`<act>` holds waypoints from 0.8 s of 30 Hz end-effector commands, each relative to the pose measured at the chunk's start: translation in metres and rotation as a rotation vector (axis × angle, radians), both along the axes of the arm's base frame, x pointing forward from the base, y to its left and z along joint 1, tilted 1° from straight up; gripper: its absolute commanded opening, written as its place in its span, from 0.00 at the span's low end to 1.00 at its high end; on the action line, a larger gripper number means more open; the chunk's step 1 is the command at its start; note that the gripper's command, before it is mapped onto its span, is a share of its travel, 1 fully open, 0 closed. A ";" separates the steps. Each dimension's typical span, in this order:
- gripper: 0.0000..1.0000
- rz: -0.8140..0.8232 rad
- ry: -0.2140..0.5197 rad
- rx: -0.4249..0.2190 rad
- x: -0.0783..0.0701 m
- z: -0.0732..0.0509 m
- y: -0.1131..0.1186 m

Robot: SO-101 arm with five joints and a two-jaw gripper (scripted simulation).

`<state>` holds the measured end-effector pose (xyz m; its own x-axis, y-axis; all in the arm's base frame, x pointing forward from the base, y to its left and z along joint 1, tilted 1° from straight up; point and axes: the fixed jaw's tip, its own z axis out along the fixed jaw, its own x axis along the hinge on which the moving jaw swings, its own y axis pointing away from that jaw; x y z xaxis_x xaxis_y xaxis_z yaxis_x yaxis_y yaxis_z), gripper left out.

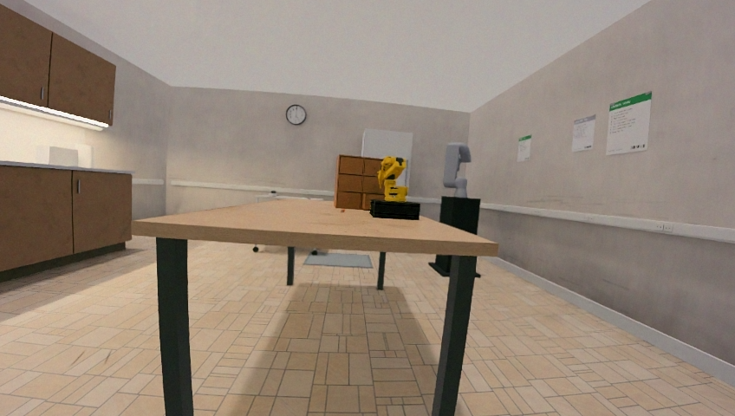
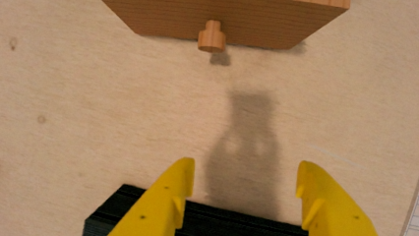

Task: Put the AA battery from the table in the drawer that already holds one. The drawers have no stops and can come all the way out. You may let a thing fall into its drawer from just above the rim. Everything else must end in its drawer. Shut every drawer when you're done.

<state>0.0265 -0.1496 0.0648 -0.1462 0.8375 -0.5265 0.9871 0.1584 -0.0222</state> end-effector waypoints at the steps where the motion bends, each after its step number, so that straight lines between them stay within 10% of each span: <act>1: 0.21 0.003 0.003 0.017 0.000 -0.004 0.003; 24: 0.21 0.285 0.167 -0.005 0.000 -0.005 0.005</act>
<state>0.0261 -0.1480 0.0638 -0.3836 0.7731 -0.5051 0.9212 0.3591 -0.1499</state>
